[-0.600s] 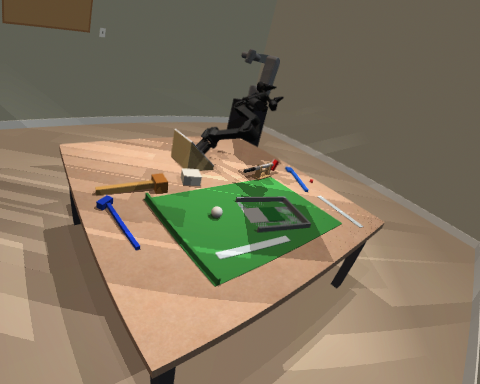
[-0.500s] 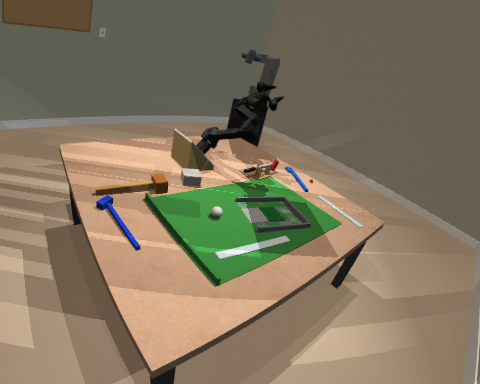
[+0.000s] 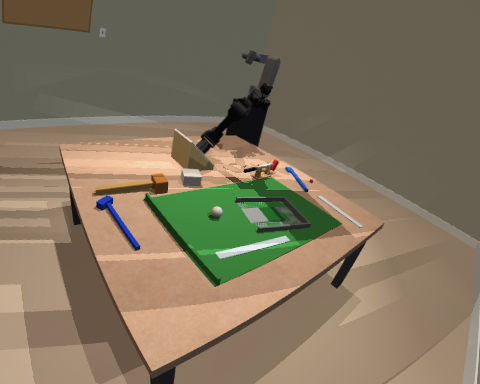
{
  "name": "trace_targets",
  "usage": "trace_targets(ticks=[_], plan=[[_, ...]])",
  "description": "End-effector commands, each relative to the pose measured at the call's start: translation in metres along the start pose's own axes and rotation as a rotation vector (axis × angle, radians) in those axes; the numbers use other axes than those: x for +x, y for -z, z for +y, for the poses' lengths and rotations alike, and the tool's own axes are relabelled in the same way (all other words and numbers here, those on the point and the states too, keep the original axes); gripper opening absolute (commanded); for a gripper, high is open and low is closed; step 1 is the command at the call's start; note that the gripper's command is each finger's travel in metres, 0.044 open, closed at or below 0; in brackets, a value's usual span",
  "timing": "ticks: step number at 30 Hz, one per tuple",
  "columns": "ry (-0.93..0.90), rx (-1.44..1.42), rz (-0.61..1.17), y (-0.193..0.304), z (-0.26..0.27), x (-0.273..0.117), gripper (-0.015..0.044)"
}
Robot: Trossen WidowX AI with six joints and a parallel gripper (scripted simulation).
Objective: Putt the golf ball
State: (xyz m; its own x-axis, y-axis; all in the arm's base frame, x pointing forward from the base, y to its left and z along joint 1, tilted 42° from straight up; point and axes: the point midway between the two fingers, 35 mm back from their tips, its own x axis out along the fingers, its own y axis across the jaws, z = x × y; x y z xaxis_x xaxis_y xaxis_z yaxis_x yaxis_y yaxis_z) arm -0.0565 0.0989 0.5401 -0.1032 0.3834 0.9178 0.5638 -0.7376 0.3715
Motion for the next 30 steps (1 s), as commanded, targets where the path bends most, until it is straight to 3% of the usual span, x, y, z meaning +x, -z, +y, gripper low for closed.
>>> trace_targets(ticks=[1, 9, 16, 24, 30], plan=[[0.219, -0.575, 0.043, -0.019, -0.061, 0.008, 0.0440], [0.572, -1.259, 0.141, -0.093, -0.126, 0.000, 0.0440], [0.894, -1.639, 0.266, -0.167, -0.151, -0.030, 0.0440], [1.330, -1.900, 0.493, -0.256, -0.151, -0.092, 0.0440], [1.657, -1.934, 0.720, -0.309, -0.130, -0.152, 0.0440]])
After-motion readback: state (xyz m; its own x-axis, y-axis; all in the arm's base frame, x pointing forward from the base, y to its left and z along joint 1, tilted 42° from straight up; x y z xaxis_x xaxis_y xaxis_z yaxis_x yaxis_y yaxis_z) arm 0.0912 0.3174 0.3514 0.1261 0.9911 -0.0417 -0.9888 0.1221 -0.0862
